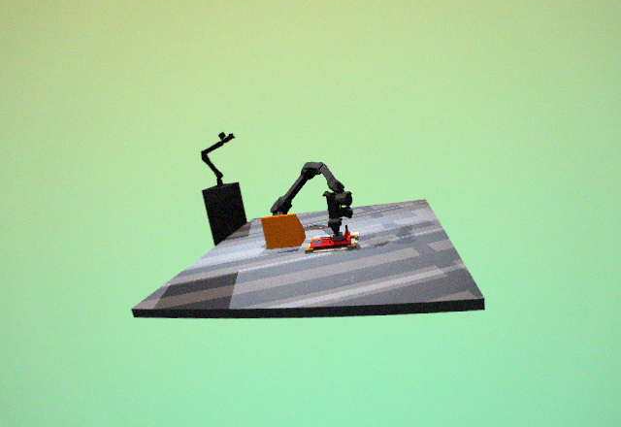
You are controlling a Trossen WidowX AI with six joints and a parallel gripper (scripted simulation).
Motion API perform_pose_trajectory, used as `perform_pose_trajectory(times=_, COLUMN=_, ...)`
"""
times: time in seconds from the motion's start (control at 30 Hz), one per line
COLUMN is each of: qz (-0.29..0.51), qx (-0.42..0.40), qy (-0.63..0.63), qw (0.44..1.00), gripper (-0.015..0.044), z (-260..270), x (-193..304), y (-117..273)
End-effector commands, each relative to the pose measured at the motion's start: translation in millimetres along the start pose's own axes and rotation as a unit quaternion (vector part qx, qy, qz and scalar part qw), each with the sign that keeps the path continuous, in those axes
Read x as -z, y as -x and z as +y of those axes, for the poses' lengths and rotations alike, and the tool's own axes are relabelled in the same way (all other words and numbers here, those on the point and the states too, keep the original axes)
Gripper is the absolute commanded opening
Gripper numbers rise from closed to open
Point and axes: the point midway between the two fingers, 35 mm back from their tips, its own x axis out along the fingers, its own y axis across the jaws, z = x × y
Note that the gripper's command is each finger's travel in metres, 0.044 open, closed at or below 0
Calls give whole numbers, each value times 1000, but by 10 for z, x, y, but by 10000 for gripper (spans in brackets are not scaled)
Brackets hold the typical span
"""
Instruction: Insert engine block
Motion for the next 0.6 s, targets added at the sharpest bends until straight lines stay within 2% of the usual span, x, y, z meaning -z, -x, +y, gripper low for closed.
perform_pose_trajectory(times=0.0, qz=-1, qx=-1, qy=-2, qw=1000, gripper=160, z=0, x=-1, y=-12)
perform_pose_trajectory(times=0.57, qz=-1, qx=-1, qy=-2, qw=1000, gripper=160, z=1, x=-1, y=-37)
